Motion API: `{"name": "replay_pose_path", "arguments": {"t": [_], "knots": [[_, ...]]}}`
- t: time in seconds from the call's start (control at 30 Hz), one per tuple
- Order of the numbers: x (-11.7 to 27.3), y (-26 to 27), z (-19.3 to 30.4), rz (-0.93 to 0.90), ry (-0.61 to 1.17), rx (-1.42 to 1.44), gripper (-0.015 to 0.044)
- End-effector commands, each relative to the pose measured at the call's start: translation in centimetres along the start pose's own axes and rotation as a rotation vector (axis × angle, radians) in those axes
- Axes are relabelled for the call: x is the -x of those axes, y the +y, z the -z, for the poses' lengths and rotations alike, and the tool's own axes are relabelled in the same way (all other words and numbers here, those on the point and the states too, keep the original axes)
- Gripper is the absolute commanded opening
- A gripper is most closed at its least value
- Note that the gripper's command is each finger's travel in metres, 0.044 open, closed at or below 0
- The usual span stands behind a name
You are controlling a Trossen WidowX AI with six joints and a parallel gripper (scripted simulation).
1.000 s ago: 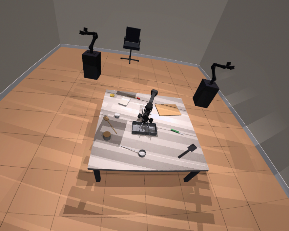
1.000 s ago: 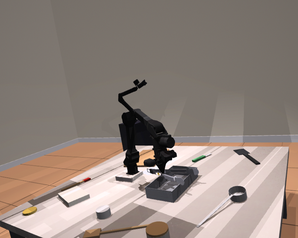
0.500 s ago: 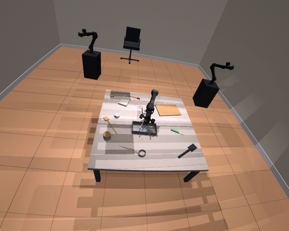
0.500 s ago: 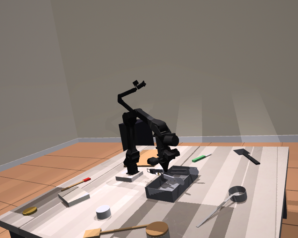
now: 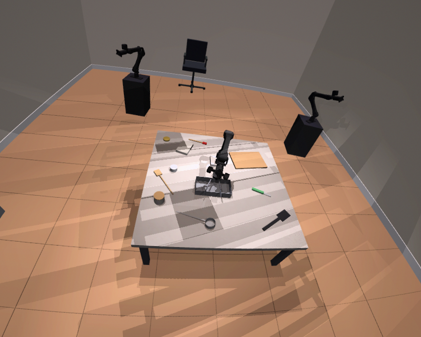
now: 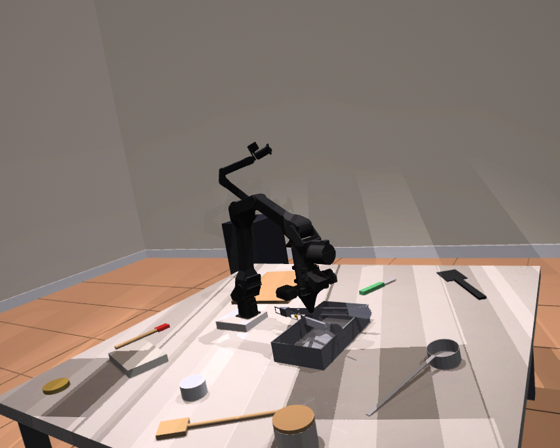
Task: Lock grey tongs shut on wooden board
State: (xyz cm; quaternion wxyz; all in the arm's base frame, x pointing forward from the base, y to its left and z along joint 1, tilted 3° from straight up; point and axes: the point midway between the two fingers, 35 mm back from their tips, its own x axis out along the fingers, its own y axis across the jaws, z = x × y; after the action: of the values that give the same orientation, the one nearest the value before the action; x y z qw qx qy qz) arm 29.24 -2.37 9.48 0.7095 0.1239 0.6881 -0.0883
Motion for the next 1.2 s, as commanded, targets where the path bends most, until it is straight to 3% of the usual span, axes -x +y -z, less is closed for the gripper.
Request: {"name": "replay_pose_path", "arguments": {"t": [0.0, 0.37, 0.5, 0.77, 0.83, 1.1, 1.17], "knots": [[0.0, 0.0, 0.0, 0.000, 0.000, 0.001, -0.0150], [0.0, 0.0, 0.0, 0.000, 0.000, 0.001, -0.0150], [1.8, 0.1, -0.3, 0.001, 0.000, 0.000, -0.0045], [9.8, 0.1, 0.0, 0.004, 0.001, -0.005, 0.0165], [8.1, 0.2, -0.4, -0.001, -0.003, -0.009, 0.0217], [8.7, 0.2, -0.5, -0.005, -0.025, -0.008, 0.0427], [8.5, 0.2, -0.5, -0.004, -0.019, -0.025, 0.0440]]}}
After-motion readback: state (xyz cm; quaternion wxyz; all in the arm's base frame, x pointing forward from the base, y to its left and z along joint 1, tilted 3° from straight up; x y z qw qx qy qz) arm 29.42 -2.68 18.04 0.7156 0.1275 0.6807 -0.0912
